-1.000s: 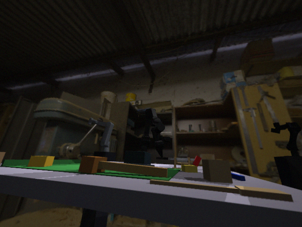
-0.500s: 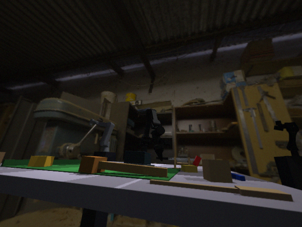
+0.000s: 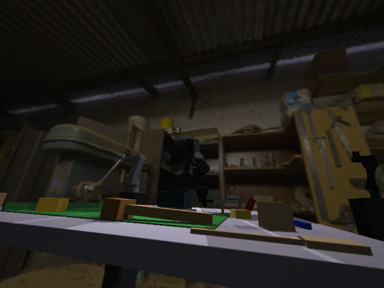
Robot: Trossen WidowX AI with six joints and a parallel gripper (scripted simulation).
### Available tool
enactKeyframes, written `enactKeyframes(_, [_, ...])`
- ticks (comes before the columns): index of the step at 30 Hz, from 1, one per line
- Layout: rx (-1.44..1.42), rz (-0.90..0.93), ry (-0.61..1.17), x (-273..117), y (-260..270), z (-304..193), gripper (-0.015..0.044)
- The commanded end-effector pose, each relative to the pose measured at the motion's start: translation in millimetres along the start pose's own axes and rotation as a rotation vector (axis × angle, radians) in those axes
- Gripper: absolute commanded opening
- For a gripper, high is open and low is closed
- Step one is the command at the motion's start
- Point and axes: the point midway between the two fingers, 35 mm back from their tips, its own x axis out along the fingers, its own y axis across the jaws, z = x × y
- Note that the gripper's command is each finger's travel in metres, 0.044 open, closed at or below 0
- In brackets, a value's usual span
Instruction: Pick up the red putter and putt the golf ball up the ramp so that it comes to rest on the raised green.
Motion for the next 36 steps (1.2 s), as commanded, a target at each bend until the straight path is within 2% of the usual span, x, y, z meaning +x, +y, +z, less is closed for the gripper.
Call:
enactKeyframes(1, [0.000, -0.001, -0.001, -0.5, -0.4, 0.3, 0.0282])
enactKeyframes(10, [0.000, -0.001, -0.001, -0.5, -0.4, 0.3, 0.0046])
enactKeyframes(17, [0.000, -0.001, -0.001, -0.5, -0.4, 0.3, 0.0000])
enactKeyframes(20, [0.000, -0.001, -0.001, -6.9, -1.6, 2.5, 0.0000])
enactKeyframes(33, [0.001, 0.001, 0.000, -92.4, -1.6, 25.0, 0.0000])
enactKeyframes(36, [0.001, 0.001, 0.000, -97.2, -0.8, 25.9, 0.0000])
